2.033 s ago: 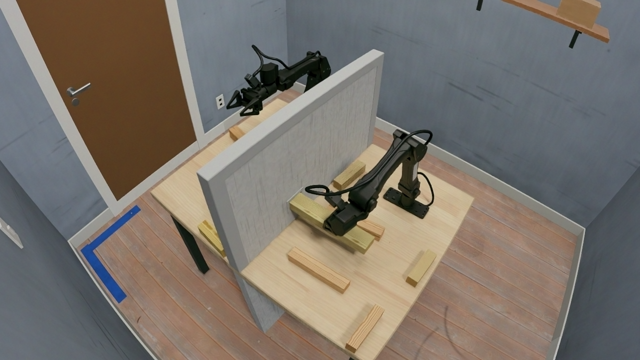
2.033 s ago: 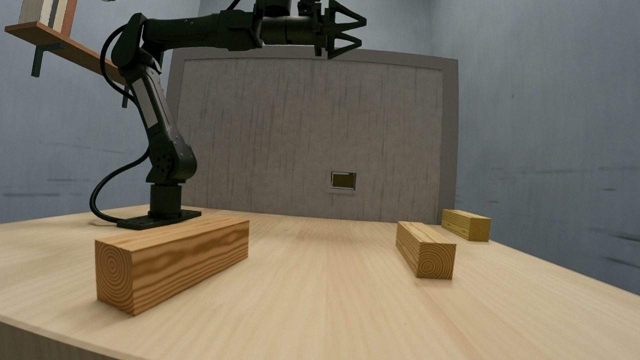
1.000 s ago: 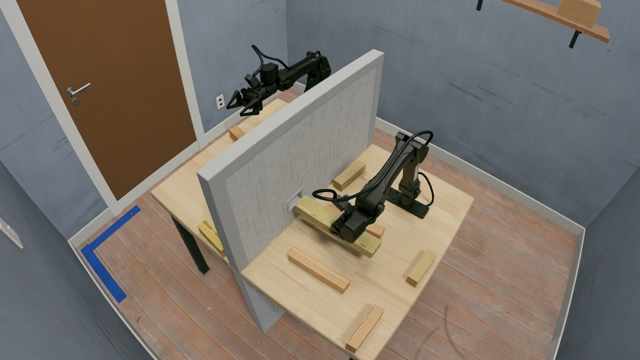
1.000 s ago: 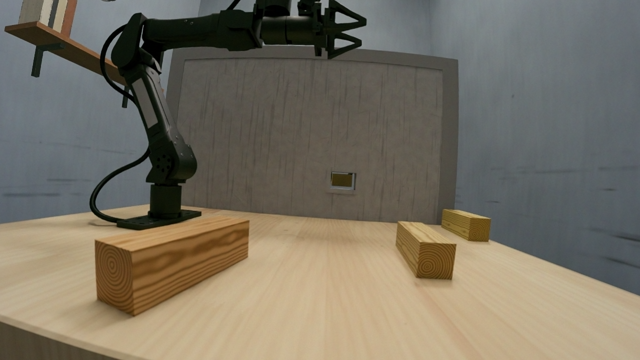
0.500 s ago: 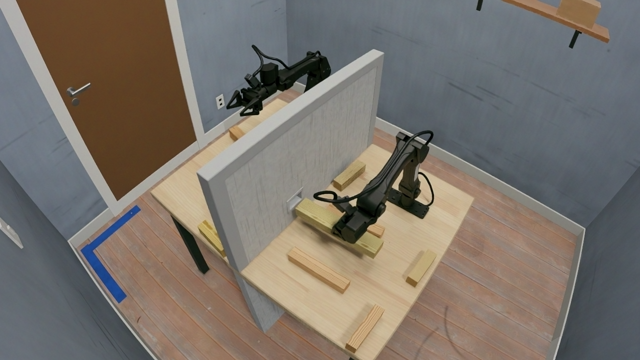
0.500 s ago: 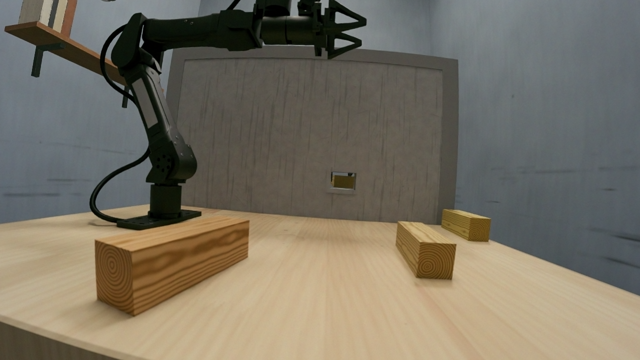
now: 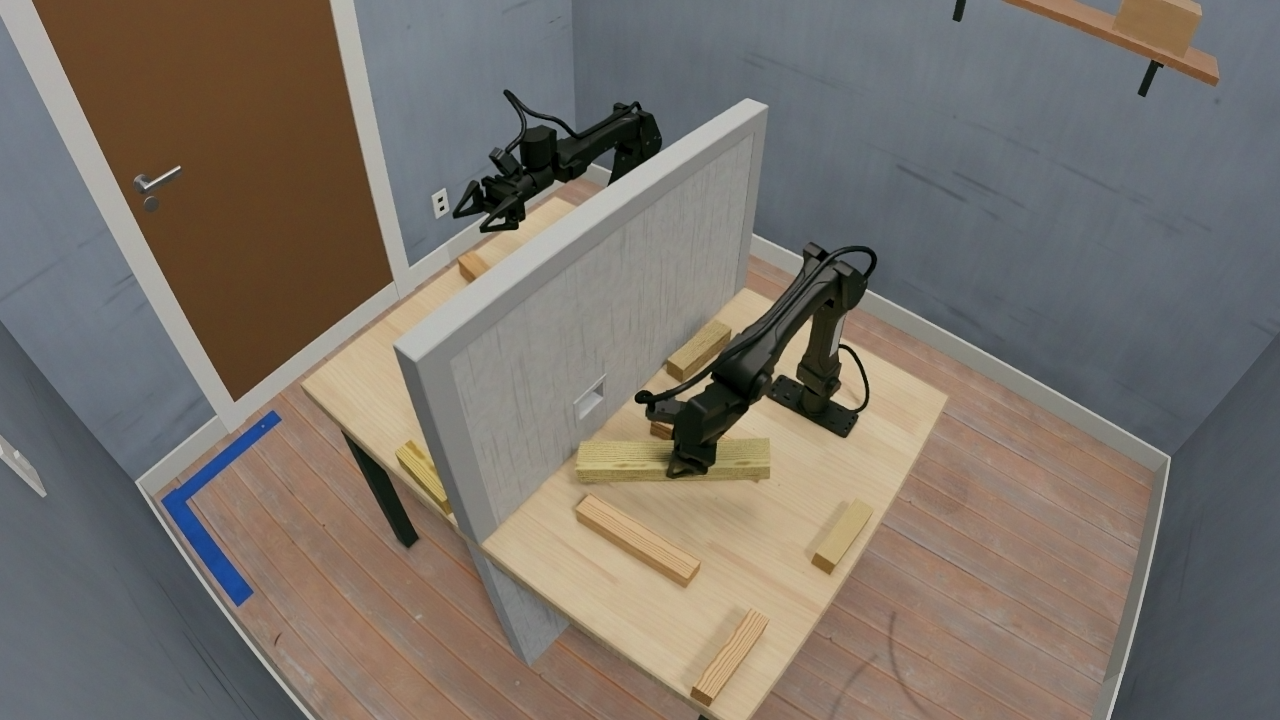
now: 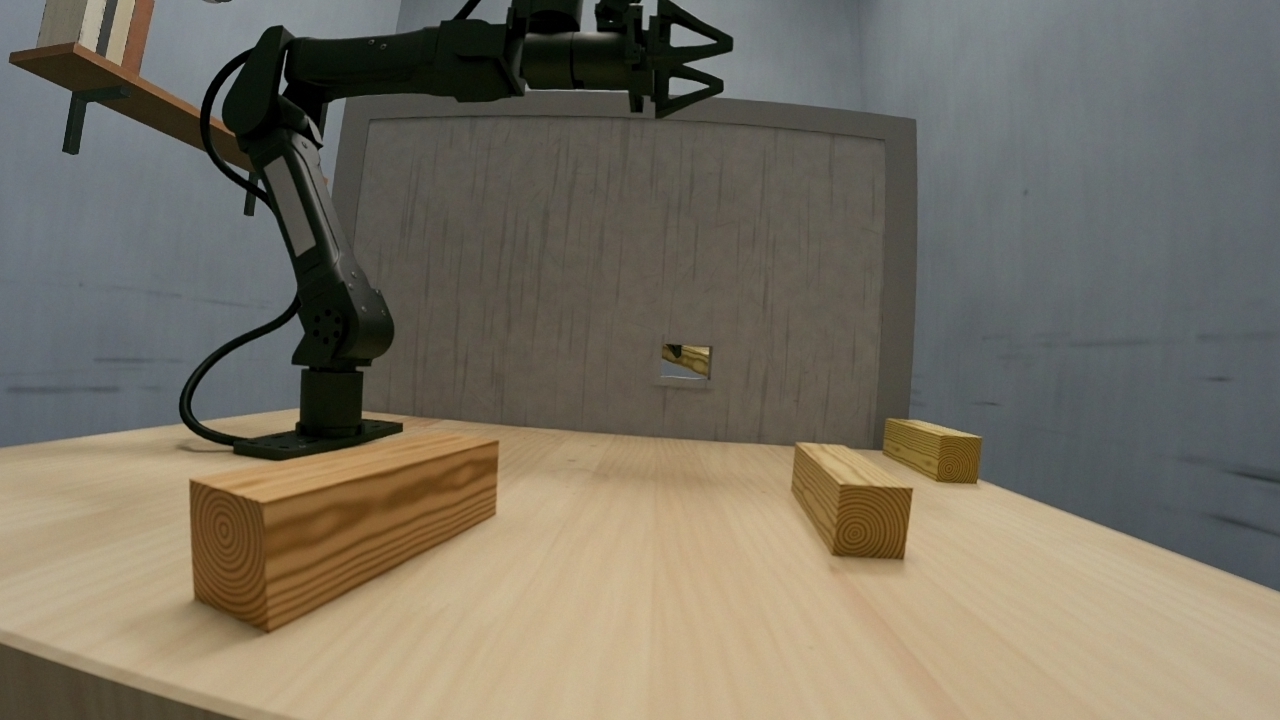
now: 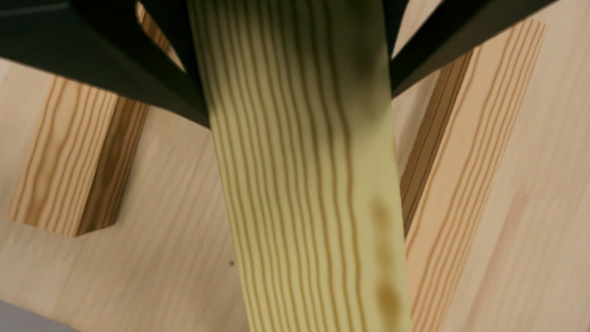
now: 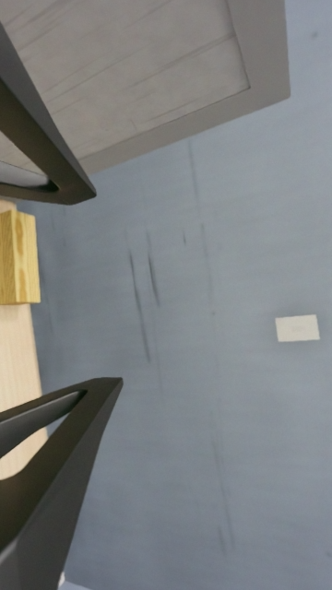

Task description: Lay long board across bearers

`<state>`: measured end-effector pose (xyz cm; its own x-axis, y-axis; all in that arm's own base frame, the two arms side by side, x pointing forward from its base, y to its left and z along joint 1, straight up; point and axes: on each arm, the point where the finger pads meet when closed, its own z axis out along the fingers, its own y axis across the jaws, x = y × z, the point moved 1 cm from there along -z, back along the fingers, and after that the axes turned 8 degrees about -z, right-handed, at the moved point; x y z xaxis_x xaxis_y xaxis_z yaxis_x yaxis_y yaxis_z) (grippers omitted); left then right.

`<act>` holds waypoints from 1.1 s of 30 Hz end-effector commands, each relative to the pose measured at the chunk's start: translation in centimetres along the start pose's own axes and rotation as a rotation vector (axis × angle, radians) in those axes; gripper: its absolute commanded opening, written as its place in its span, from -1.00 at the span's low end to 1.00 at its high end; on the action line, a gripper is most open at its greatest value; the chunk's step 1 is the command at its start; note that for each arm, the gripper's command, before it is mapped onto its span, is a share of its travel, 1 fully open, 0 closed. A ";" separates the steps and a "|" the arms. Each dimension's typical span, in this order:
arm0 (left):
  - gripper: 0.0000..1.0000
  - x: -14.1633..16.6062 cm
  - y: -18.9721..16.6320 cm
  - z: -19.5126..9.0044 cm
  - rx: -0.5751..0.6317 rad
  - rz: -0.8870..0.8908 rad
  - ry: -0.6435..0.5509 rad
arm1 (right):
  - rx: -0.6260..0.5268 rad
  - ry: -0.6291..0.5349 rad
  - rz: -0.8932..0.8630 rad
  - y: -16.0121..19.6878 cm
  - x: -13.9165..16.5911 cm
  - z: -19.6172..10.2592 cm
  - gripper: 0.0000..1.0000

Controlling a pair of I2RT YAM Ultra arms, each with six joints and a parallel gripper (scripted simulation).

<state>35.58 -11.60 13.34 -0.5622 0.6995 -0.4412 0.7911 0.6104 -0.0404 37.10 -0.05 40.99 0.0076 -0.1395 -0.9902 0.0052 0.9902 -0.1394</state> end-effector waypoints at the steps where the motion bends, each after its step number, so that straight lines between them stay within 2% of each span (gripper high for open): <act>1: -1.00 -3.1 0.8 -1.9 -0.218 -0.167 -0.111 | 0.006 0.006 -0.008 -0.1 0.2 0.3 0.56; 2: -1.00 -3.8 1.1 -2.6 -0.268 -0.231 -0.149 | 0.006 0.006 -0.008 -0.1 0.2 0.3 0.56; 4: -1.00 -1.6 1.2 -0.6 -0.288 -0.368 -0.089 | 0.006 0.006 -0.008 -0.1 0.2 0.3 0.56; 6: -1.00 -1.6 1.2 -0.6 -0.288 -0.368 -0.089 | 0.006 0.006 -0.008 -0.1 0.2 0.3 0.56; 7: -1.00 -1.9 1.3 -0.9 -0.344 -0.466 -0.127 | 0.006 0.006 -0.008 -0.1 0.2 0.3 0.56; 8: -1.00 -2.9 1.6 -2.0 -0.354 -0.489 -0.176 | 0.006 0.006 -0.008 -0.1 0.2 0.3 0.56; 16: -1.00 -1.4 0.9 -1.1 -0.465 -0.824 -0.265 | 0.006 0.006 -0.008 -0.1 0.2 0.3 0.56; 21: -1.00 -1.1 0.7 -1.2 -0.518 -0.993 -0.367 | 0.006 0.006 -0.008 -0.1 0.2 0.3 0.56; 23: -1.00 -1.1 0.7 -1.2 -0.518 -0.993 -0.367 | 0.006 0.006 -0.008 -0.1 0.2 0.3 0.56; 24: -1.00 -1.0 0.5 -1.0 -0.555 -1.032 -0.422 | 0.006 0.006 -0.008 -0.1 0.2 0.3 0.56; 27: -1.00 -1.0 0.0 0.4 -0.547 -0.938 -0.340 | 0.006 0.006 -0.008 -0.1 0.2 0.3 0.56; 29: -1.00 -2.2 0.3 -1.0 -0.542 -0.943 -0.391 | 0.006 0.006 -0.008 -0.1 0.2 0.3 0.56; 32: -1.00 -1.9 1.4 -1.3 -0.567 -0.967 -0.402 | 0.006 0.006 -0.008 -0.1 0.2 0.3 0.56; 33: -1.00 -1.5 1.9 -0.6 -0.582 -0.974 -0.380 | 0.006 0.006 -0.008 -0.1 0.2 0.3 0.56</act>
<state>34.16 -12.03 11.52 -0.7957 -0.1725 -0.5806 -0.1441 0.9850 -0.0952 37.10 -0.05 40.99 0.0076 -0.1395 -0.9902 0.0052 0.9902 -0.1394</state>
